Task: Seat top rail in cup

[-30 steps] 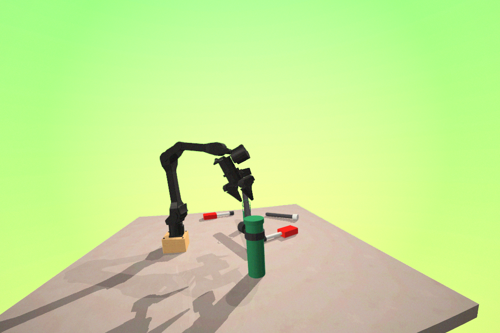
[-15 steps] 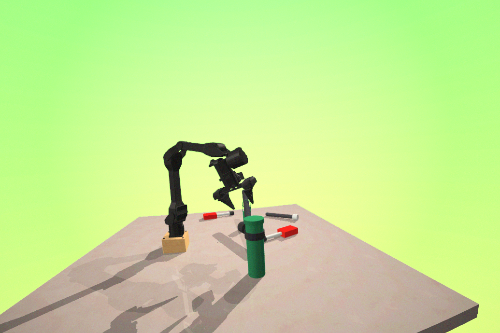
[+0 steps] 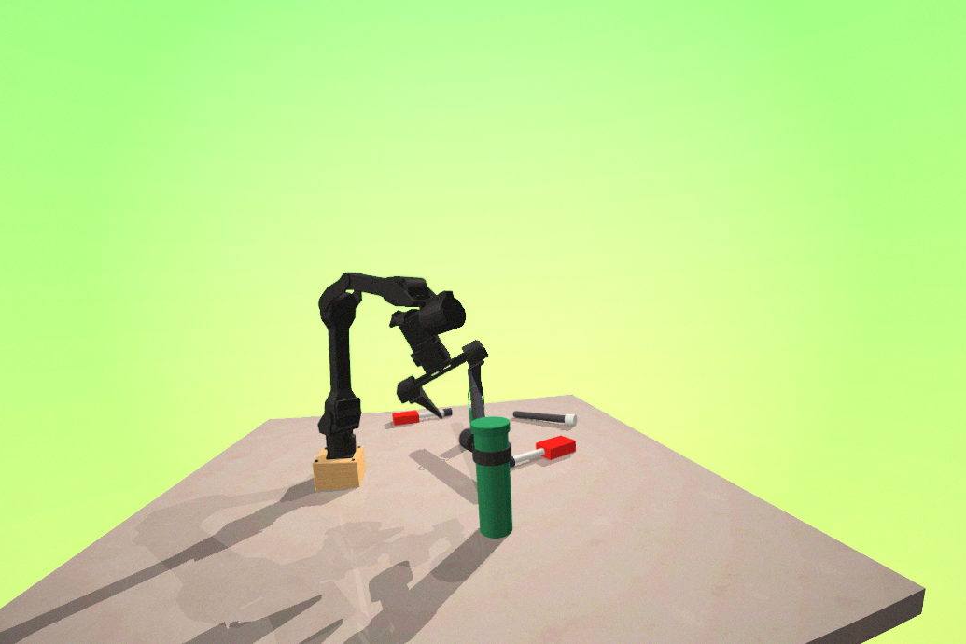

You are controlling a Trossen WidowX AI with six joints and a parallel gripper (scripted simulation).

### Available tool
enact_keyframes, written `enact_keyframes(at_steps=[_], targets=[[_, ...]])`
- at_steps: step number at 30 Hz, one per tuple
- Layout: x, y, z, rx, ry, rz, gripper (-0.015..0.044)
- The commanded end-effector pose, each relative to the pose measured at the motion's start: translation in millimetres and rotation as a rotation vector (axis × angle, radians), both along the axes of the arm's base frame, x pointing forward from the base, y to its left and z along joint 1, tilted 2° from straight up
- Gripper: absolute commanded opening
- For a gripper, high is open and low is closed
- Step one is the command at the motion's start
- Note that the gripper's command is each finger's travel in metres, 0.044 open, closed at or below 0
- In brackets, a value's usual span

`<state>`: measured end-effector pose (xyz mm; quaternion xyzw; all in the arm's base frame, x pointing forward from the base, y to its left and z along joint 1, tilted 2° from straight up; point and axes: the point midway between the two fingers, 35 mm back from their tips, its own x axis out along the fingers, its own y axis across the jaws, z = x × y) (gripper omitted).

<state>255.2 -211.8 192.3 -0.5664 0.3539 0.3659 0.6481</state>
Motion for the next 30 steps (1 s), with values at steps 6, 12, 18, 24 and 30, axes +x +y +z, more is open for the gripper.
enact_keyframes(at_steps=[6,12,18,24,30], targets=[[-11.0,-21.6,3.7,-0.135,-0.080,0.283,0.0440],[-11.0,-21.6,3.7,-0.135,-0.080,0.283,0.0440],[-9.6,-22.5,-21.2,-0.135,-0.080,0.283,0.0440],[-9.3,-22.3,-29.4,-0.135,-0.080,0.283,0.0440],[-5.4,-22.3,-35.1,-0.135,-0.080,0.283,0.0440]])
